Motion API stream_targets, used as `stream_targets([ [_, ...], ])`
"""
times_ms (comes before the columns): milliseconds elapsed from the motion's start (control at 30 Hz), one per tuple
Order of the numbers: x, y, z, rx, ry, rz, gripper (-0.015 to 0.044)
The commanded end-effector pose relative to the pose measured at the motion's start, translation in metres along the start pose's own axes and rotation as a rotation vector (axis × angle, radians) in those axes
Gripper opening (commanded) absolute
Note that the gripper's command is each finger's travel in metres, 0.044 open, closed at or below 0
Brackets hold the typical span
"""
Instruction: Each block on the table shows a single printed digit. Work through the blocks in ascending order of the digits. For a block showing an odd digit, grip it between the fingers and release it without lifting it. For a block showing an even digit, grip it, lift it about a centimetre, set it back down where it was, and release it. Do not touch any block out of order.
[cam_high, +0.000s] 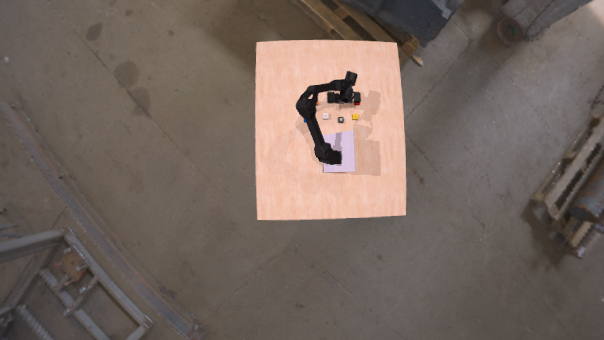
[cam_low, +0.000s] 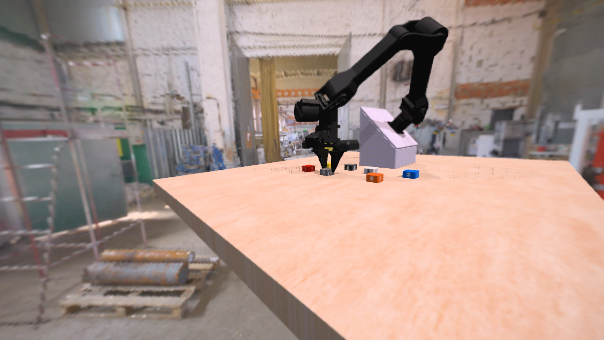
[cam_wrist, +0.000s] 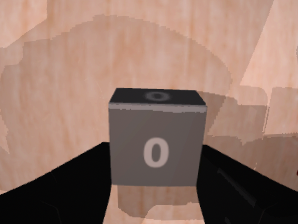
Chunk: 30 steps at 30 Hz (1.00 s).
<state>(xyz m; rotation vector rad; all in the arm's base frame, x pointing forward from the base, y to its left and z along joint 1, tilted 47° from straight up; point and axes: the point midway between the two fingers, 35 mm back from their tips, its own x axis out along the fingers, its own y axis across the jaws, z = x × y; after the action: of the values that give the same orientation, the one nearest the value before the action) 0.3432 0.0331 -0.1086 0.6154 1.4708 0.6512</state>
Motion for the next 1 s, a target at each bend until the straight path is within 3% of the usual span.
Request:
stream_targets([
  [0, -0.002, 0.0, 0.0, 0.005, -0.001, 0.004, 0.012],
  [300, -0.015, 0.0, 0.0, 0.004, -0.001, 0.003, 0.012],
  [967, -0.004, 0.0, 0.0, 0.005, -0.001, 0.004, 0.012],
])
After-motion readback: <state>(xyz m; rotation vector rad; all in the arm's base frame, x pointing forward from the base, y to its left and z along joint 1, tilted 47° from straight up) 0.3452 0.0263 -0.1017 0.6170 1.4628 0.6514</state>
